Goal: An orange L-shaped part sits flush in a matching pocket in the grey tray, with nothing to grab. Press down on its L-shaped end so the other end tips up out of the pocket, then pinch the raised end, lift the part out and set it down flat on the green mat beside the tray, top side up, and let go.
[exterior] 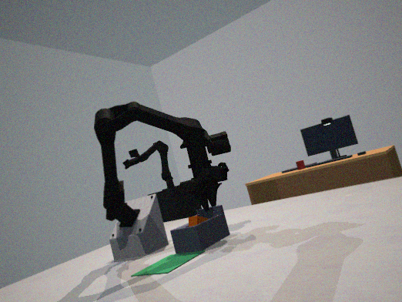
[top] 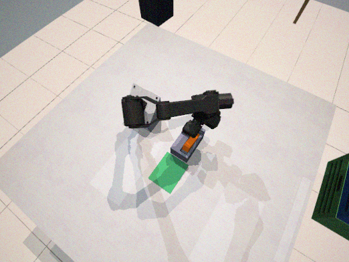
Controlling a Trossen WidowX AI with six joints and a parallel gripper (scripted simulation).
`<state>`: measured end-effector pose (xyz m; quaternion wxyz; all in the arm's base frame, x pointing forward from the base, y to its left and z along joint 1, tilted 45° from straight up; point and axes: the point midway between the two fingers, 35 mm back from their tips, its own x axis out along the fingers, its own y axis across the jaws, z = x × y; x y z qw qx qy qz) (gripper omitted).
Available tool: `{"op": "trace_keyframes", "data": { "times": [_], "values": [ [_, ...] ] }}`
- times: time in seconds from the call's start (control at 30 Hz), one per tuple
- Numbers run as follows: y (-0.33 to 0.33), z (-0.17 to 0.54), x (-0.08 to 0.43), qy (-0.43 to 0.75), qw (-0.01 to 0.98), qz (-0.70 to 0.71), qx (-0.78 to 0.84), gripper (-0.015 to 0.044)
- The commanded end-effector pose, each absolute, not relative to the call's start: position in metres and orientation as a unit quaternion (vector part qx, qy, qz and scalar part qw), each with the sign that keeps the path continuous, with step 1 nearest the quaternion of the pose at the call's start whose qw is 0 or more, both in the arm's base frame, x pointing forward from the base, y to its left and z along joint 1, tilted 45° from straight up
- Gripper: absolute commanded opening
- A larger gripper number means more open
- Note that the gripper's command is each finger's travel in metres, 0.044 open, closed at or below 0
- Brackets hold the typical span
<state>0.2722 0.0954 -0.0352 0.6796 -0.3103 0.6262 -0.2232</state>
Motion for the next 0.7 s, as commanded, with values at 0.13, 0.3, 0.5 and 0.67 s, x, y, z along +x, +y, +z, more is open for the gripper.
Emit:
{"op": "trace_keyframes", "data": {
  "times": [0.13,0.3,0.5,0.67],
  "values": [
    [0.1316,0.0145,0.2646,0.622,0.688,-0.220,-0.303,0.0180],
    [0.1316,0.0145,0.2646,0.622,0.688,-0.220,-0.303,0.0180],
    [0.1294,0.0119,0.2654,0.621,0.687,-0.220,-0.307,0.0180],
    [0.1294,0.0119,0.2654,0.621,0.687,-0.220,-0.307,0.0180]
  ]
}}
